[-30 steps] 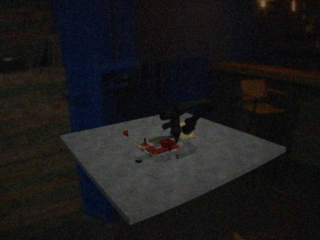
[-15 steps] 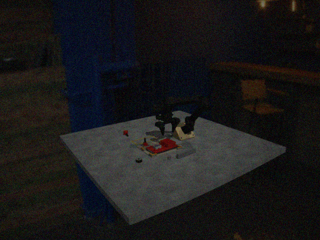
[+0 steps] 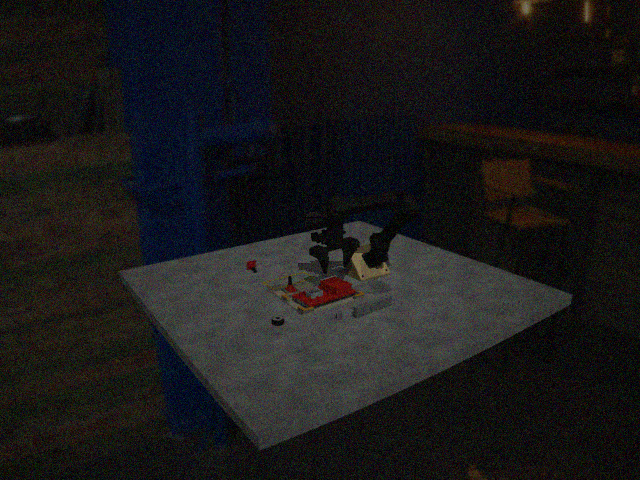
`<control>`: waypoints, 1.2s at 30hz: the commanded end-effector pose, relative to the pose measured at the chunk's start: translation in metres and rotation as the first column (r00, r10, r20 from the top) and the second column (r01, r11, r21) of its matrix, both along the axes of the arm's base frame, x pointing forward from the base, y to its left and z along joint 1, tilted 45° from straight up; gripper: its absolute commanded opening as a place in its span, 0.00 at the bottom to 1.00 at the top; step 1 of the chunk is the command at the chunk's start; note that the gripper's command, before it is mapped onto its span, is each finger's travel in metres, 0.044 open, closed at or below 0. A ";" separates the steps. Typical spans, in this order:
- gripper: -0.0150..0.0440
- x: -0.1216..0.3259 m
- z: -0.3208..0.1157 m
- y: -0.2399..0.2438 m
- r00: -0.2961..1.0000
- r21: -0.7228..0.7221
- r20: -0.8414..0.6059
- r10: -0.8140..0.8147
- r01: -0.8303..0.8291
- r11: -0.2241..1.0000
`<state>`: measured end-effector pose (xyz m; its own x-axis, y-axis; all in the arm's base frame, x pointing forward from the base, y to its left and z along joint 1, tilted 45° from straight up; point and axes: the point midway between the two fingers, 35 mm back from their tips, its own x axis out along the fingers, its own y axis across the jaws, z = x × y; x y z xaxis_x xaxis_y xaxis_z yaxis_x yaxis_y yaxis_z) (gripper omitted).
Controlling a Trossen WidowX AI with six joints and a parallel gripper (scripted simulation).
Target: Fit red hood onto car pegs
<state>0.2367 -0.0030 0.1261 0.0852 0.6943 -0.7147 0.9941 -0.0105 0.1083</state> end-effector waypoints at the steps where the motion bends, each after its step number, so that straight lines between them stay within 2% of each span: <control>1: 1.00 0.000 -0.003 0.003 1.000 0.002 -0.003 -0.004 0.004 1.000; 36: 1.00 0.003 -0.025 0.027 1.000 0.004 -0.002 -0.004 0.004 1.000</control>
